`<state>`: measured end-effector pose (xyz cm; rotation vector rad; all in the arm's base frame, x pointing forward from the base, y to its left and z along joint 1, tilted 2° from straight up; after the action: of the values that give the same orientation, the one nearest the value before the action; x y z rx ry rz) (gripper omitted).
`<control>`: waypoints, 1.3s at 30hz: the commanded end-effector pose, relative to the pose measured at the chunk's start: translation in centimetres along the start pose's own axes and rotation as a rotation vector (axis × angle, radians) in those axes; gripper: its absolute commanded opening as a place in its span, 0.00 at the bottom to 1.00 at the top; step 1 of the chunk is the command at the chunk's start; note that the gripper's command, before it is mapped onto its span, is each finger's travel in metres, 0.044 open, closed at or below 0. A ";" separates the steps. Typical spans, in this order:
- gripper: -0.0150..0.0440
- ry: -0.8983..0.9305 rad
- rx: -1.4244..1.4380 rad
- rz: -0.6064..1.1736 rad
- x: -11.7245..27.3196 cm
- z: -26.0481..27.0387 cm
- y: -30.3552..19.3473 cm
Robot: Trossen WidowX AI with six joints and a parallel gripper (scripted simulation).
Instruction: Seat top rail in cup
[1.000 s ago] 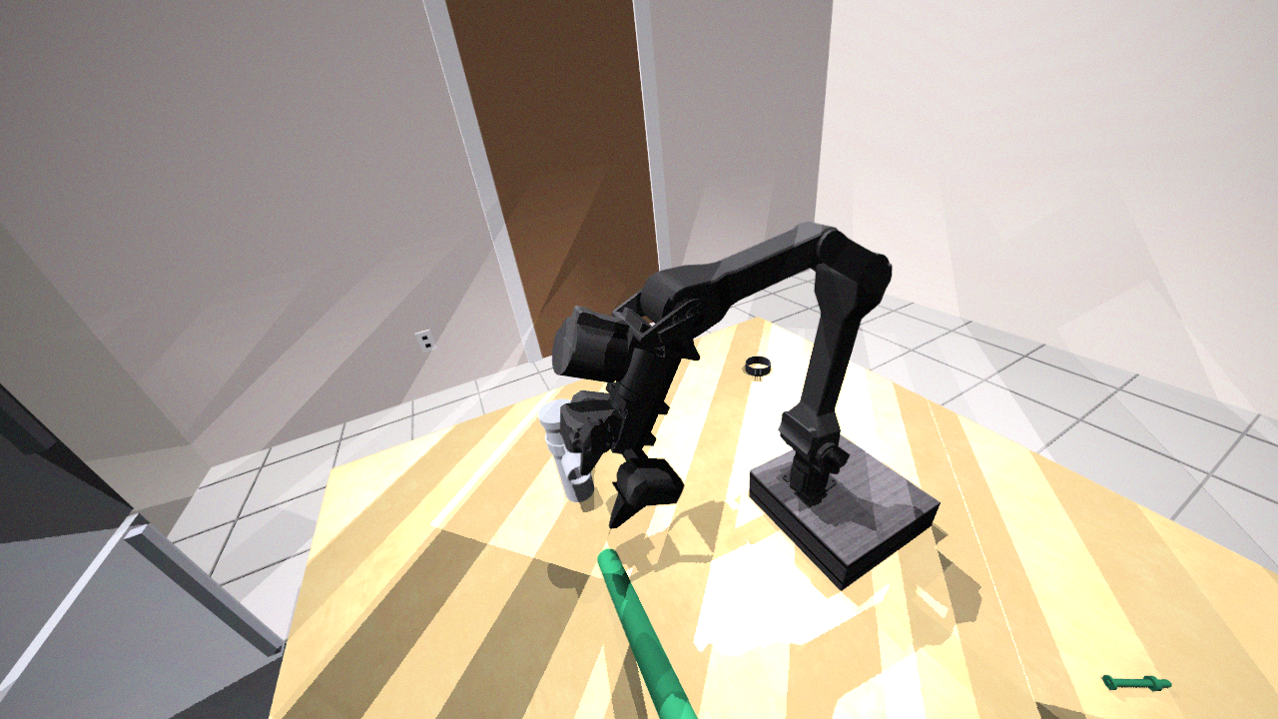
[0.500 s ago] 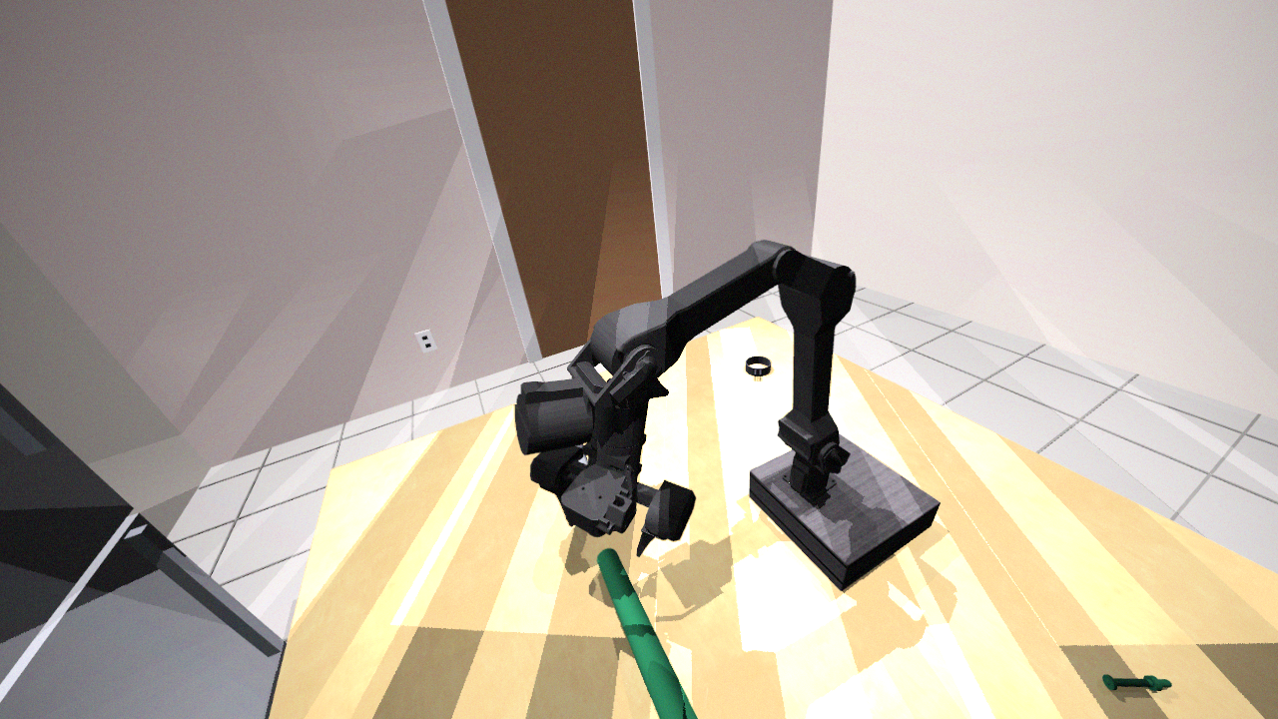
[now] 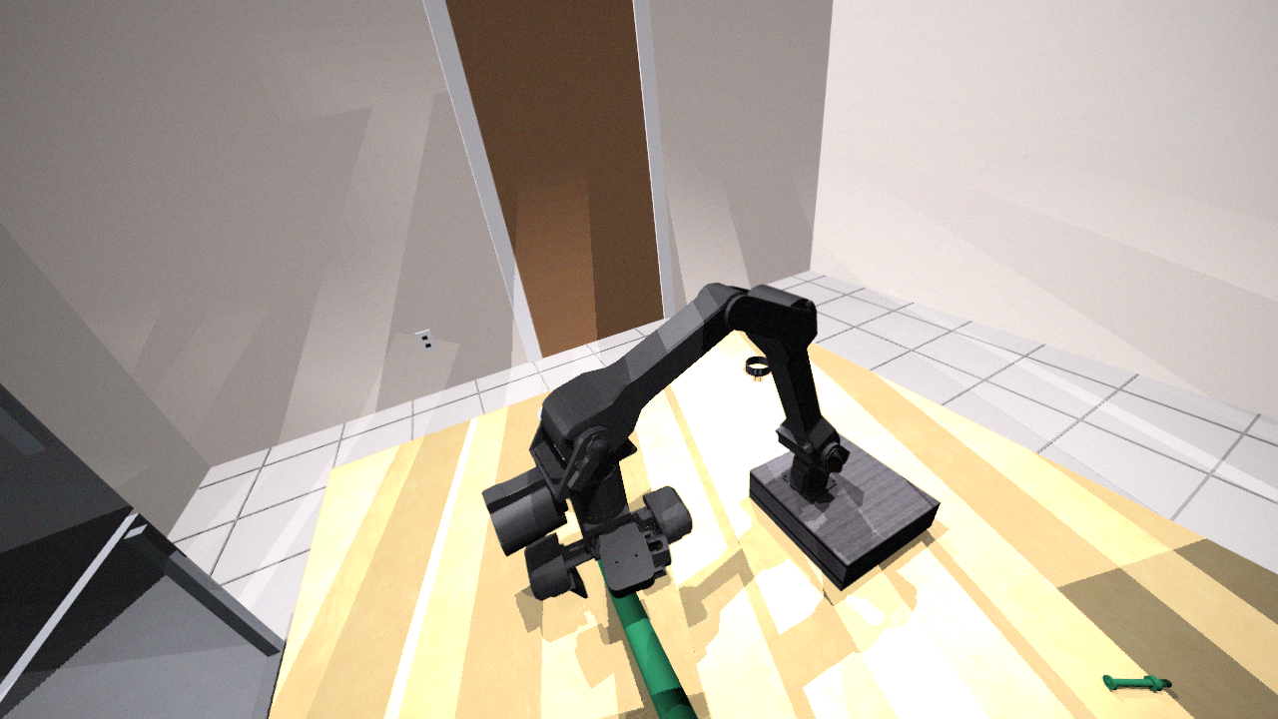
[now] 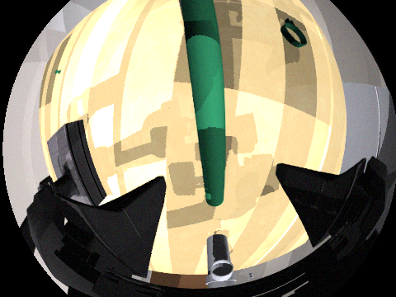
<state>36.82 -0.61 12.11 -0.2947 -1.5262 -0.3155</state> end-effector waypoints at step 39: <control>1.00 -0.009 0.015 0.000 -8.3 -0.3 0.1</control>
<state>37.06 -0.51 4.22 -0.2843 -1.5372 -0.3078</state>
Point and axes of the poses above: the point midway between the two fingers, 35 mm back from their tips, its own x axis back along the fingers, its own z axis across the jaws, y = z × x, the point moved 2 cm from there along x, back along the fingers, and after that the axes turned 12 degrees about -x, right-handed, at the moved point
